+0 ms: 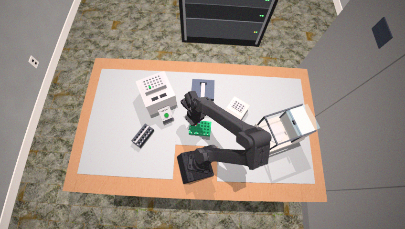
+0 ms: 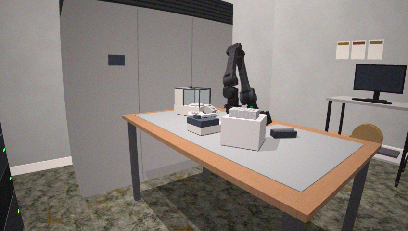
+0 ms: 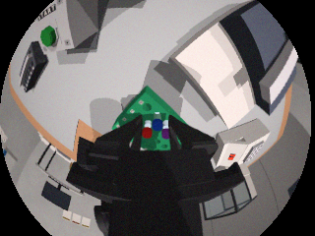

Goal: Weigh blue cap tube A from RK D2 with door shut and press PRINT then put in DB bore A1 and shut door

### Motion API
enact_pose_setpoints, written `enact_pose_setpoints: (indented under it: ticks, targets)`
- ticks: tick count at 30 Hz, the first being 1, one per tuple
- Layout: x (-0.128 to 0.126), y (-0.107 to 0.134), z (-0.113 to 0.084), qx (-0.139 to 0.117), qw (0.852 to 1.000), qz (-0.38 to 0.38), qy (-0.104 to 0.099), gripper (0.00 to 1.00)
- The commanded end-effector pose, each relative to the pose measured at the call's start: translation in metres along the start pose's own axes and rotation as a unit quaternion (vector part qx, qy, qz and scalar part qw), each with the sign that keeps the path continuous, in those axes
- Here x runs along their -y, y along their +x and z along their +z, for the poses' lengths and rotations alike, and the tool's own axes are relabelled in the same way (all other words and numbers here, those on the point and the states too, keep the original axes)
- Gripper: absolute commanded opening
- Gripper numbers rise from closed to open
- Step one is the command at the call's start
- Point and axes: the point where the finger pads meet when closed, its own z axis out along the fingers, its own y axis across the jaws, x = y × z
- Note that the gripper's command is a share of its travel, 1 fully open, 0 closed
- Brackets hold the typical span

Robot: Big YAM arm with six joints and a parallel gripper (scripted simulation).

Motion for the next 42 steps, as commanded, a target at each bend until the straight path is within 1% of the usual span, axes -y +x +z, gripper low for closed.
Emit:
enact_pose_setpoints:
  ticks: [1, 31, 32, 42]
  targets:
    - [0.0062, -0.0087, -0.0058, 0.01, 1.0, 0.003, 0.004, 0.36]
    - [0.0062, -0.0087, -0.0058, 0.01, 1.0, 0.003, 0.004, 0.36]
    - [0.0062, -0.0087, -0.0058, 0.01, 1.0, 0.003, 0.004, 0.09]
    - [0.0073, -0.0086, -0.0057, 0.01, 1.0, 0.003, 0.004, 0.09]
